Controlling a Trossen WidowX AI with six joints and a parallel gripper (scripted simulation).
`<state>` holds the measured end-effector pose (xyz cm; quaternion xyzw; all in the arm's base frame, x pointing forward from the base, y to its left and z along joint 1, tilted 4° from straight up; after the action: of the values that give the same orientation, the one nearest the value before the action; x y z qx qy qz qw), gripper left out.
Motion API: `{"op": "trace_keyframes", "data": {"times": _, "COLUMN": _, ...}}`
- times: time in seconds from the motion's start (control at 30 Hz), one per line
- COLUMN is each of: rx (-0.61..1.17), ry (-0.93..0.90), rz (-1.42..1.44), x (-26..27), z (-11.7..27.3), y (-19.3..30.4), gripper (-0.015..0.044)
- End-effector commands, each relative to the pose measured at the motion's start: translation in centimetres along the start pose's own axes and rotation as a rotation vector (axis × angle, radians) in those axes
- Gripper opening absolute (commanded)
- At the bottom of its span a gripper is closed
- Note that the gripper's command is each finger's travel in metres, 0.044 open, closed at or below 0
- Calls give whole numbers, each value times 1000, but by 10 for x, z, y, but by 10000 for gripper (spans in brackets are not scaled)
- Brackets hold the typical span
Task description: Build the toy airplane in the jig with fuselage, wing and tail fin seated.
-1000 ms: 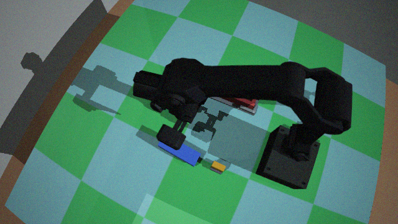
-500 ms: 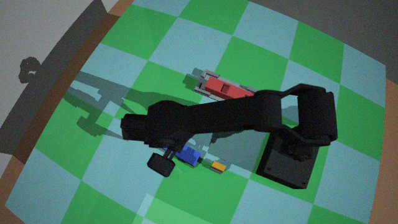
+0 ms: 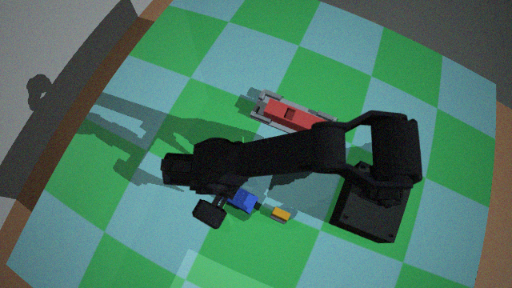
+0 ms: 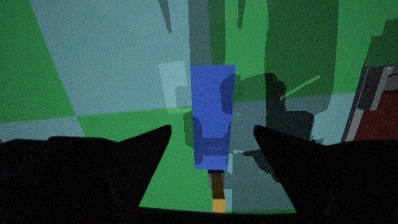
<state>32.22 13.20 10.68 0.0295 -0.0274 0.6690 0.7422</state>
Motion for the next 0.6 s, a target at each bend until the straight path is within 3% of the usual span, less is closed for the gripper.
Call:
{"op": "trace_keyframes", "data": {"times": 0.0, "rx": 1, "ry": 1, "rz": -5, "x": 0, "z": -7, "y": 0, "gripper": 440}}
{"op": "trace_keyframes", "data": {"times": 0.57, "rx": 1, "ry": 1, "rz": -5, "x": 0, "z": -35, "y": 1, "gripper": 440}}
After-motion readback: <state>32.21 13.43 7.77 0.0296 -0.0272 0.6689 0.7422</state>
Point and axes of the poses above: the point midway between the two fingers, 35 mm back from their tips, its own z axis back along the fingers, its own x axis across the jaws, y = z × x, the point moved 10 cm from there along z, back along the fingers, and after that the axes turned 2 degrees about -z, right-handed, at the moved point
